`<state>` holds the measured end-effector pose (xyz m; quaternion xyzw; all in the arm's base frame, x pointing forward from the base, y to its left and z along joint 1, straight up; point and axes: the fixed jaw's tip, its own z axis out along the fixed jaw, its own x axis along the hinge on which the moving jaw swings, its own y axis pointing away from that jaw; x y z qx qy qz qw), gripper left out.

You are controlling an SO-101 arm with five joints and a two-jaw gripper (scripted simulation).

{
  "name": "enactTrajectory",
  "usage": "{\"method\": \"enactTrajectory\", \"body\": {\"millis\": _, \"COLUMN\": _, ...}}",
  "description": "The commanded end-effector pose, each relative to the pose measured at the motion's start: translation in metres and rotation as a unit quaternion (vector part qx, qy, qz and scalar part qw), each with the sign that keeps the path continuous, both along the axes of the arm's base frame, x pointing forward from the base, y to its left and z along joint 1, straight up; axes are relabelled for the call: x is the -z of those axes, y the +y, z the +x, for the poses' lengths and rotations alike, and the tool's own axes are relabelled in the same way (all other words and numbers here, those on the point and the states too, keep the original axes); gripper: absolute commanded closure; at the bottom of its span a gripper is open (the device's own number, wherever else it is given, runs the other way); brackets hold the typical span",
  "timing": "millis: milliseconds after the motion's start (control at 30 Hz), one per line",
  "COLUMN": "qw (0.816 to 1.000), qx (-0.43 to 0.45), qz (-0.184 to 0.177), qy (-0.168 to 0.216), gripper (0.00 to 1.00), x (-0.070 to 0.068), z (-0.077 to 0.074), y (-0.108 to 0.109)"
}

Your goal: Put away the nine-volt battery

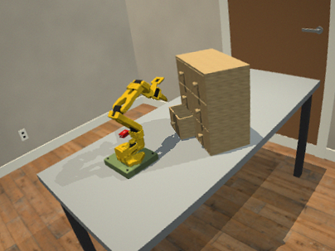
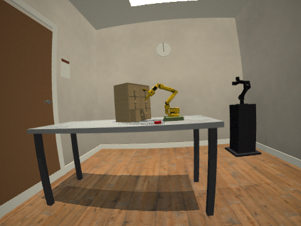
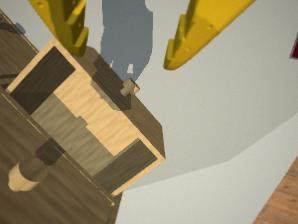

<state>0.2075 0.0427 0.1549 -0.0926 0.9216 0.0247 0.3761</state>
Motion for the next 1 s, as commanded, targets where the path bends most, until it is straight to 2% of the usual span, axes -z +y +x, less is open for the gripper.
{"method": "enactTrajectory", "body": {"millis": 0, "qw": 1.000, "qx": 0.009, "qz": 0.004, "qy": -0.005, "gripper": 0.79, "x": -0.0021, "z": 0.0032, "y": -0.0022}}
{"method": "enactTrajectory", "body": {"millis": 967, "qw": 1.000, "qx": 0.014, "qz": 0.004, "qy": -0.005, "gripper": 0.79, "x": -0.0031, "z": 0.0055, "y": -0.0038}}
